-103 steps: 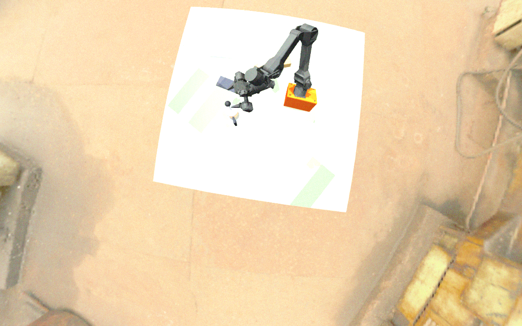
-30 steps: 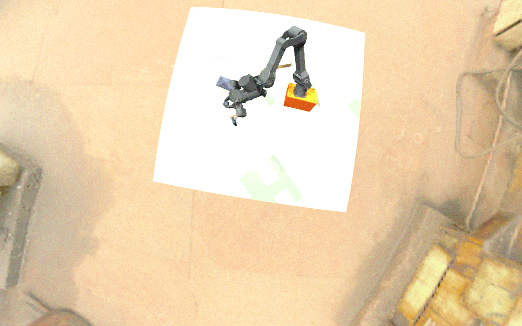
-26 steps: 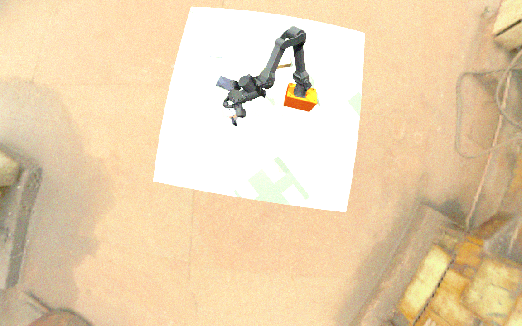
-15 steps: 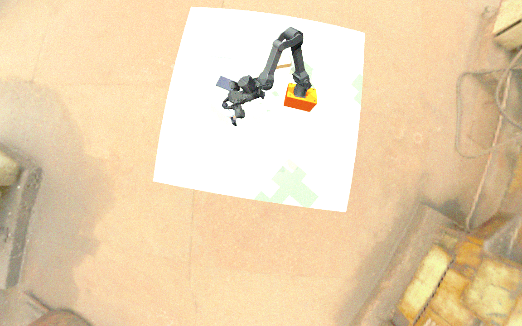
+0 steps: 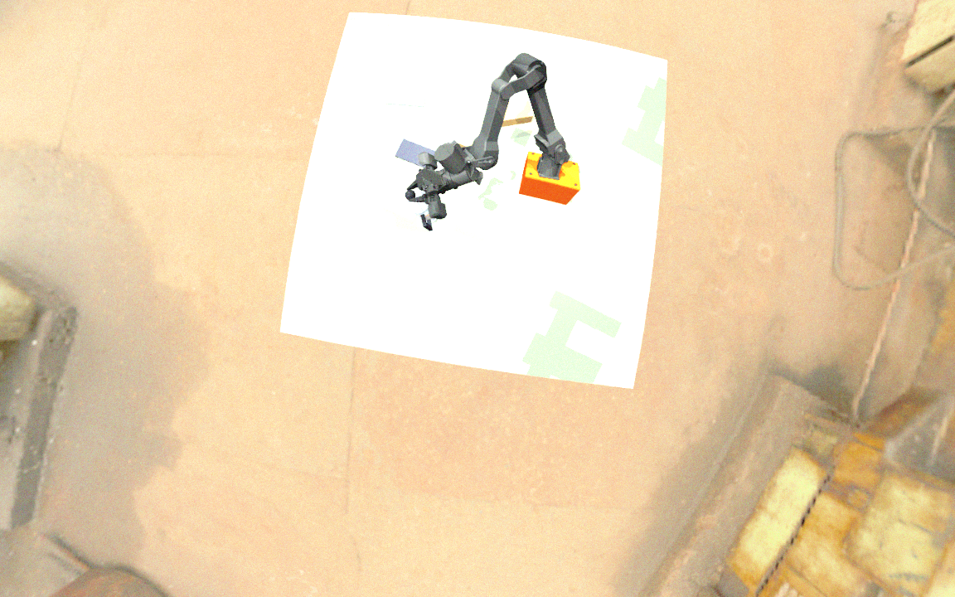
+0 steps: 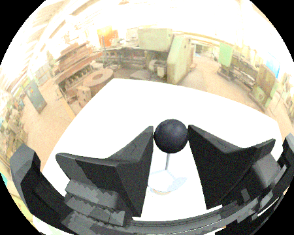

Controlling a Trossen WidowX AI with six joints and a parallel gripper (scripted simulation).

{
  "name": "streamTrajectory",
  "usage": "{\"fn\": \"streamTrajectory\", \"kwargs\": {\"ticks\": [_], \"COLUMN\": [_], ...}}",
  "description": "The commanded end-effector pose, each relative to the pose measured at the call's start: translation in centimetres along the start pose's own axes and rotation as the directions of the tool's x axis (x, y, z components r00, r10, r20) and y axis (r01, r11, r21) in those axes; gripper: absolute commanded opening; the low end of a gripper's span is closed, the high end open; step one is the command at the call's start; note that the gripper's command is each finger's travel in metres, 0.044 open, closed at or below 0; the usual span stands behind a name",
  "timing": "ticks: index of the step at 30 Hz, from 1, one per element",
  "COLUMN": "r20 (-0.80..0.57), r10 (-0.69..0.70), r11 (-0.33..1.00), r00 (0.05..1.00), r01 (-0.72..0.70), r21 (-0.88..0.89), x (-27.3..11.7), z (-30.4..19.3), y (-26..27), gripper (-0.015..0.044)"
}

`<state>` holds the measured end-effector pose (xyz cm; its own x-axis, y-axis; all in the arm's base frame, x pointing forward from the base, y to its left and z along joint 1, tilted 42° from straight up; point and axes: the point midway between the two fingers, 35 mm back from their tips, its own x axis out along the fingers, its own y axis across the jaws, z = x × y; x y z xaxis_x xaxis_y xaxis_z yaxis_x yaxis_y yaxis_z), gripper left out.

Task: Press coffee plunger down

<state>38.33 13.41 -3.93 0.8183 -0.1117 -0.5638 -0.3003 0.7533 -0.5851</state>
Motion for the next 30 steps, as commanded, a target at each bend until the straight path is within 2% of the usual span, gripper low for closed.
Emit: {"fn": "streamTrajectory", "kwargs": {"ticks": [1,30], "r20": [-0.074,-0.071], "r10": [0.001,-0.003], "r11": [1.000,1.000], "r00": [0.997,0.997], "r01": [-0.002,0.001], "r21": [-0.022,-0.024], "x": [0.8,3.3], "z": [-3.4,-4.4], "y": [0.0,0.0], "gripper": [0.0130,0.0130]}}
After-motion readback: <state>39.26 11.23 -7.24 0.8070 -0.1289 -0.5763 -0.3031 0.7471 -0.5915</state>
